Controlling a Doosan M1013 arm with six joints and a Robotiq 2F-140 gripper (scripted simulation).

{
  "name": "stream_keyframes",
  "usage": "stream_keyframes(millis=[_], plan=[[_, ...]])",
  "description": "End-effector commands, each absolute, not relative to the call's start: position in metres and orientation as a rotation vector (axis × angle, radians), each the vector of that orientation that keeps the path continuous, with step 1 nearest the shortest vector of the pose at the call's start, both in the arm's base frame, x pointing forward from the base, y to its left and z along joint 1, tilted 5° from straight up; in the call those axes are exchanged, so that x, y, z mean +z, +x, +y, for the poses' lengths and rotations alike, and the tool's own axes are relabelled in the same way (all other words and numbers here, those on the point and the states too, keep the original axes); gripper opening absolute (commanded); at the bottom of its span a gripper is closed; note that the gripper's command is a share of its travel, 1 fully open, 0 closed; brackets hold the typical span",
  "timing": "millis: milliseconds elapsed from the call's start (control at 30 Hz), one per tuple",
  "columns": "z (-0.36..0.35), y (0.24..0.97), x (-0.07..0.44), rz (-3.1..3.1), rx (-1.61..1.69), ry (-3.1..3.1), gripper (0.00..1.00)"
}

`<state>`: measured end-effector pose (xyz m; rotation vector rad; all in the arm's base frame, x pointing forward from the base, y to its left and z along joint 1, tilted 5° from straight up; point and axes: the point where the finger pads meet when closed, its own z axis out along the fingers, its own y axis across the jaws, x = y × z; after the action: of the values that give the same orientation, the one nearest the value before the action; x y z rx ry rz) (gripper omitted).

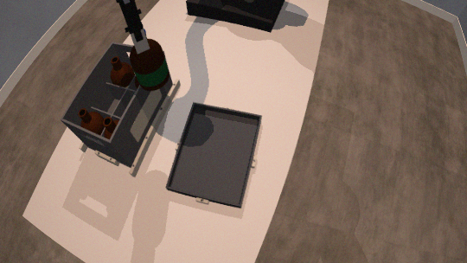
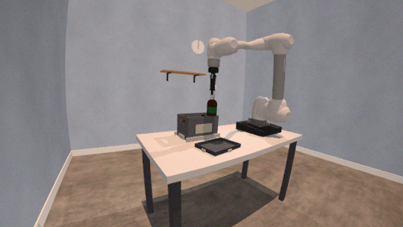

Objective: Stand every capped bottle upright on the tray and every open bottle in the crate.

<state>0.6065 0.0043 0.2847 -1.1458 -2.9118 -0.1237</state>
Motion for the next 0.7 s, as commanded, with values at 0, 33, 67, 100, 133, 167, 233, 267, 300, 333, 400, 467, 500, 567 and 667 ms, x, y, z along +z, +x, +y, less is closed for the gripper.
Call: stream_keyframes(millis=[0,33,67,100,133,167,233,267,300,333,400,467,500,567,667], plan=[[0.013,0.606,0.286,-2.912,-0.124,-1.146,0.0],[0.013,0.606,0.286,-2.912,-0.124,-1.146,0.0],[0.013,0.606,0.286,-2.912,-0.124,-1.146,0.0],[0.012,0.606,0.285,-2.912,-0.124,-1.146,0.0],[0.014,0.606,0.286,-2.912,-0.124,-1.146,0.0],[0.016,0.606,0.286,-2.912,-0.124,-1.146,0.0],[0.02,0.606,0.286,-2.912,-0.124,-1.146,0.0],[0.022,0.606,0.286,-2.912,-0.124,-1.146,0.0],[0.024,0.606,0.286,-2.912,-0.124,-1.146,0.0],[0.026,0.606,0.287,-2.912,-0.124,-1.146,0.0],[0.03,0.606,0.287,-2.912,-0.124,-1.146,0.0],[0.034,0.605,0.287,-2.912,-0.124,-1.146,0.0],[0.036,0.605,0.287,-2.912,-0.124,-1.146,0.0],[0.04,0.605,0.288,-2.912,-0.124,-1.146,0.0],[0.038,0.605,0.288,-2.912,-0.124,-1.146,0.0]])
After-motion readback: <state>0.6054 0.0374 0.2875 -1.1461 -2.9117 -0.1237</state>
